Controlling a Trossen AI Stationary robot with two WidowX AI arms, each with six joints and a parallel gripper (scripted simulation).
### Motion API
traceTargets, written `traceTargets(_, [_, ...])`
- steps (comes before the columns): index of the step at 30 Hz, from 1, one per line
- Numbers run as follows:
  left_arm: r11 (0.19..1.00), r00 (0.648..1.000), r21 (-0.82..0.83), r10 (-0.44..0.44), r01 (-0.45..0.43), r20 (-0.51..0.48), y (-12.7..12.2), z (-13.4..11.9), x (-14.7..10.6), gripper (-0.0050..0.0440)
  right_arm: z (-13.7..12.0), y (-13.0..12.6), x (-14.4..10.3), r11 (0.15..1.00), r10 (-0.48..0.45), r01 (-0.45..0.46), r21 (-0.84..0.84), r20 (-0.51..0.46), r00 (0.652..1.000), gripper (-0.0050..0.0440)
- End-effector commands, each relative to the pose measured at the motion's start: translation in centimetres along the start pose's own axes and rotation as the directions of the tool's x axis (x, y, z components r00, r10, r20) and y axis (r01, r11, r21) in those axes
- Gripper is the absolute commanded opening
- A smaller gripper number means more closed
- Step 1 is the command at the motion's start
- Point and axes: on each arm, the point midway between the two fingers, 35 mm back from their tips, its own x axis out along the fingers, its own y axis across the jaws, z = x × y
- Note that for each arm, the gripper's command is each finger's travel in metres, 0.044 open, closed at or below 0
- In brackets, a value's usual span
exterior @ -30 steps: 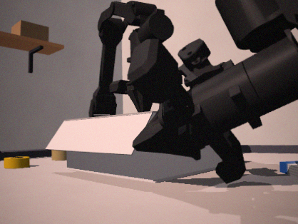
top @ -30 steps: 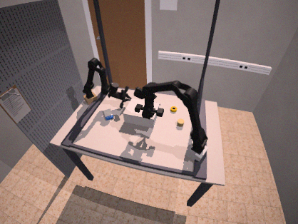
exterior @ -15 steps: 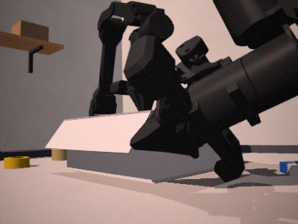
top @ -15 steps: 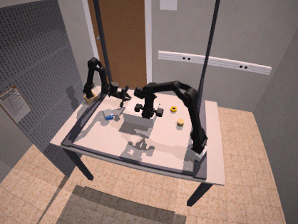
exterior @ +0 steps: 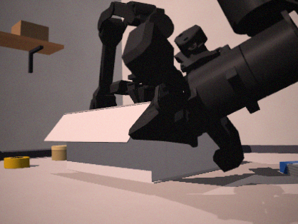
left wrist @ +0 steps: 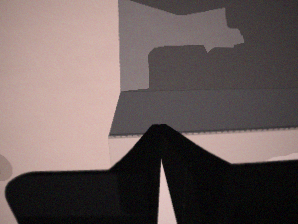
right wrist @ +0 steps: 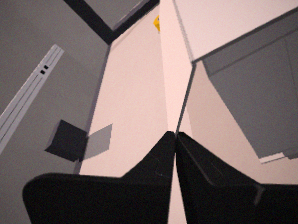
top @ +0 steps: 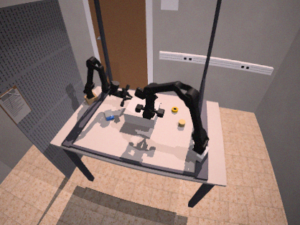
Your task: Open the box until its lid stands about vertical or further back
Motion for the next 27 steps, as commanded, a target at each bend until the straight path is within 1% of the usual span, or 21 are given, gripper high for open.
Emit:
traceTargets(1, [1.0, 1.0, 0.0, 0.014, -0.014, 0.004, 0.2, 0.0, 0.6, -0.005, 1.0, 1.1, -0.3, 1.0, 0.021, -0.021, -0.005, 0.022, 1.0, 0.0004])
traceTargets(27, [1.0, 1.0, 0.0, 0.014, -0.014, 0.004, 0.2, 0.0, 0.6, -0.005, 2.9, 2.6, -1.2, 1.0, 0.029, -0.029, -0.007, 0.029, 0.999, 0.0004])
